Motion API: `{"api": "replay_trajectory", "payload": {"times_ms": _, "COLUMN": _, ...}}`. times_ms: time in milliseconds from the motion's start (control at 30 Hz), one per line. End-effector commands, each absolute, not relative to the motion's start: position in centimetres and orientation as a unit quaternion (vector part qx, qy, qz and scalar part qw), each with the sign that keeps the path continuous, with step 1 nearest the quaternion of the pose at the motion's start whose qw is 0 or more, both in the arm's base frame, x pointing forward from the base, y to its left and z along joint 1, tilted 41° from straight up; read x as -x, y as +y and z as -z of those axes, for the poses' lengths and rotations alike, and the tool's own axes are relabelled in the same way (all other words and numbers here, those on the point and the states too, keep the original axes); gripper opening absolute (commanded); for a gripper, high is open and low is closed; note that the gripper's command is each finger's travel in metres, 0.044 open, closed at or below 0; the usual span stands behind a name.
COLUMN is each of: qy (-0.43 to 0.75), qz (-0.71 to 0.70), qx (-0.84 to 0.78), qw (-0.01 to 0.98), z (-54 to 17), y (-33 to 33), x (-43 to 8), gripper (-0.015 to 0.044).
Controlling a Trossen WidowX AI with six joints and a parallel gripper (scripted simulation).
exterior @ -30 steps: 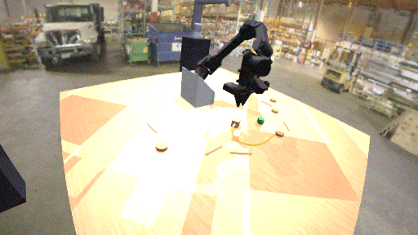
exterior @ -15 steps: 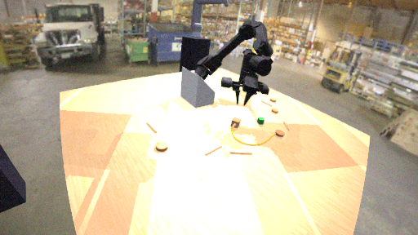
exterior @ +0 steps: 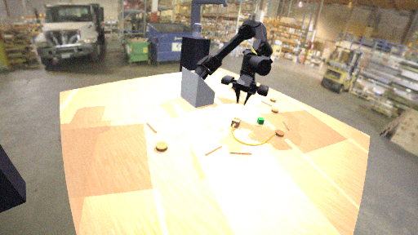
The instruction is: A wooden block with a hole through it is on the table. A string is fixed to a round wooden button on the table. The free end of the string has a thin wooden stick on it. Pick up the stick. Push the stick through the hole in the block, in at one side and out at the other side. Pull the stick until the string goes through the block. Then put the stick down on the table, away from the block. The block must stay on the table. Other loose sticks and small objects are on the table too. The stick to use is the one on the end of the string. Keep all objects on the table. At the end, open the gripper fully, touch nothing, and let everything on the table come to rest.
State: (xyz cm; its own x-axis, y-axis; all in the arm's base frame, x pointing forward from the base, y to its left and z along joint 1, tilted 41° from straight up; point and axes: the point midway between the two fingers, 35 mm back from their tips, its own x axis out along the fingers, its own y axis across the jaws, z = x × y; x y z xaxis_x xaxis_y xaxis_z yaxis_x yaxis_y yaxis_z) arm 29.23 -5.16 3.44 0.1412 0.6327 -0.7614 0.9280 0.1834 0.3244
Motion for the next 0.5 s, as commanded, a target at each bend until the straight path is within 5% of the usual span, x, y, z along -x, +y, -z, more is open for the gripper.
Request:
{"api": "replay_trajectory", "payload": {"times_ms": 0, "qy": 0.631, "qz": 0.172, "qx": -0.621, "qw": 0.431, "z": -3.4, "y": -5.0, "x": -29.3, "gripper": 0.0123}}
{"api": "replay_trajectory", "payload": {"times_ms": 467, "qy": 0.631, "qz": 0.172, "qx": -0.621, "qw": 0.432, "z": -1.7, "y": -3.7, "x": -29.8, "gripper": 0.0123}}
